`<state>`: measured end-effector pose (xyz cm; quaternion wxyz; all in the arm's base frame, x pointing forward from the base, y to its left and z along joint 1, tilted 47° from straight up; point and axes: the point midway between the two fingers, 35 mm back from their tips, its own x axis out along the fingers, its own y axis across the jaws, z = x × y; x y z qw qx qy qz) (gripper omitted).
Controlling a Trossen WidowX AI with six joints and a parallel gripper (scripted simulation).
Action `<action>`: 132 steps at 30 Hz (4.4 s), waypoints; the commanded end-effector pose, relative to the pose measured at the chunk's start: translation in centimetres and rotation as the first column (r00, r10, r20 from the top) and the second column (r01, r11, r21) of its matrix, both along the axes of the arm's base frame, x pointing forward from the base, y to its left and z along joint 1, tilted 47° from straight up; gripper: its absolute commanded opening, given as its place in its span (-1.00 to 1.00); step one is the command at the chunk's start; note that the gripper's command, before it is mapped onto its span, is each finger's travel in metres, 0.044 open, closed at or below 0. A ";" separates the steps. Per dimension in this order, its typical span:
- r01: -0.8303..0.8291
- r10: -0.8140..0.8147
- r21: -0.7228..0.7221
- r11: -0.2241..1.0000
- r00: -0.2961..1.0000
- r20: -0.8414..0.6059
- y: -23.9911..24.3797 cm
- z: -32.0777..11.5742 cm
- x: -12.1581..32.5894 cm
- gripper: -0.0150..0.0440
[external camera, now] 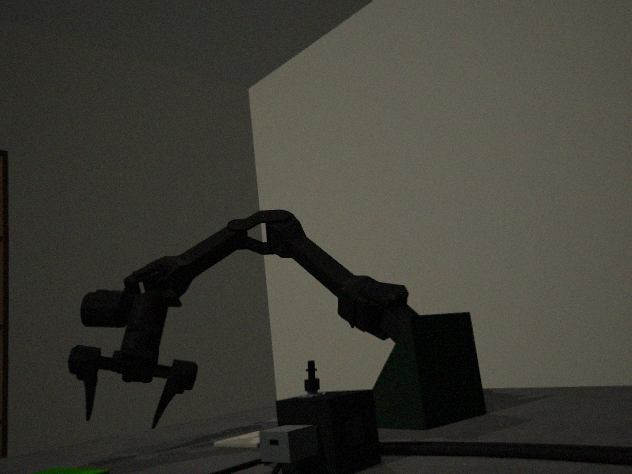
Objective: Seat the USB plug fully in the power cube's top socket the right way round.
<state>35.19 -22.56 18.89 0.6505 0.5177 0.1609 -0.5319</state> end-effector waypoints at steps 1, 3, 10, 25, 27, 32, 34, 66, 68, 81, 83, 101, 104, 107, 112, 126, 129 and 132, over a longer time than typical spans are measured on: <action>-0.018 0.026 0.081 0.997 0.994 -0.106 5.4 -4.5 1.8 1.00; -0.029 0.048 0.112 0.993 0.984 -0.171 8.9 -6.9 2.5 1.00; -0.026 0.054 0.073 0.997 0.912 -0.406 20.4 -14.6 1.2 1.00; -0.168 0.006 -0.238 0.957 0.830 -0.558 31.3 -20.8 -5.9 1.00; -0.168 0.006 -0.238 0.957 0.830 -0.558 31.3 -20.8 -5.9 1.00; -0.168 0.006 -0.238 0.957 0.830 -0.558 31.2 -20.9 -5.9 1.00; -0.168 0.006 -0.238 0.957 0.830 -0.558 31.1 -21.0 -5.9 1.00; -0.160 0.003 -0.235 0.959 0.833 -0.554 29.3 -22.8 -5.9 0.91; -0.160 0.003 -0.235 0.959 0.833 -0.554 29.3 -22.8 -5.9 0.73; -0.160 0.003 -0.235 0.959 0.833 -0.554 29.3 -22.8 -5.9 -0.42; -0.160 0.003 -0.235 0.959 0.833 -0.554 29.3 -22.8 -5.9 -0.47; -0.161 0.004 -0.236 0.958 0.832 -0.554 29.3 -22.8 -5.9 -0.49; -0.161 0.004 -0.236 0.958 0.832 -0.554 29.4 -22.6 -5.9 -0.49; -0.161 0.004 -0.236 0.958 0.832 -0.554 29.6 -22.5 -5.9 -0.49; -0.161 0.004 -0.235 0.958 0.832 -0.554 29.8 -22.3 -5.9 -0.49; -0.161 0.004 -0.235 0.959 0.832 -0.554 30.5 -21.6 -5.9 -0.49; -0.161 0.004 -0.235 0.959 0.832 -0.554 30.6 -21.5 -5.9 -0.49; -0.161 0.004 -0.235 0.959 0.832 -0.554 30.8 -21.3 -5.9 -0.49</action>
